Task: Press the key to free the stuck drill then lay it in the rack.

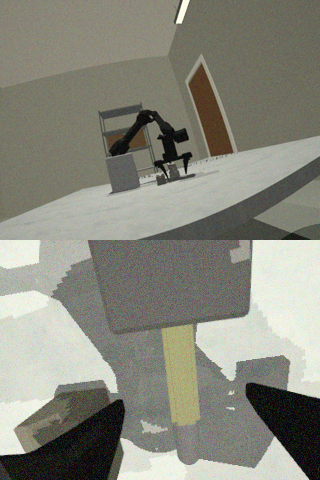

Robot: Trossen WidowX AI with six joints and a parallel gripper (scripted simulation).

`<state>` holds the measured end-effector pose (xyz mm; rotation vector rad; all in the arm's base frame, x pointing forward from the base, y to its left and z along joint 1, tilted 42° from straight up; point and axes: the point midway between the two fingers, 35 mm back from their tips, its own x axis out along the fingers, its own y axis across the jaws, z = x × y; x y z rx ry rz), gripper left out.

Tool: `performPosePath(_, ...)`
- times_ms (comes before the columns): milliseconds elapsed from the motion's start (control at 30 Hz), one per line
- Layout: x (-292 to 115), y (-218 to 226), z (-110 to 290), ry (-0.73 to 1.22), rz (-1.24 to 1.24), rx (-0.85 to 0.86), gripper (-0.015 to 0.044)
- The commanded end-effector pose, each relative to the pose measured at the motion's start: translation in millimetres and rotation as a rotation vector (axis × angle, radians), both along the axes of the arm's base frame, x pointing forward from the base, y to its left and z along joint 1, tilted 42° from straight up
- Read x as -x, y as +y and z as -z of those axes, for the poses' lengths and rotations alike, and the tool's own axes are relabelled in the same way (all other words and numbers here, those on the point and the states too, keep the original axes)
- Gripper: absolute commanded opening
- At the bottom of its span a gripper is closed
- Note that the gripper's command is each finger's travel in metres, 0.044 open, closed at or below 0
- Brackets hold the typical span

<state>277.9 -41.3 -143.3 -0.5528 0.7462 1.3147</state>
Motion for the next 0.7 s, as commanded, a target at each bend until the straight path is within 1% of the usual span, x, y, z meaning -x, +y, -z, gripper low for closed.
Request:
performPosePath(0, 0.8, 3.0, -0.8, 0.003, 0.004, -0.006, 0.0440)
performPosePath(433, 1.5, 6.6, -1.9, 0.003, 0.004, -0.007, 0.0440)
performPosePath(667, 0.0, 4.1, -1.4, -0.001, 0.000, 0.000, 0.0256)
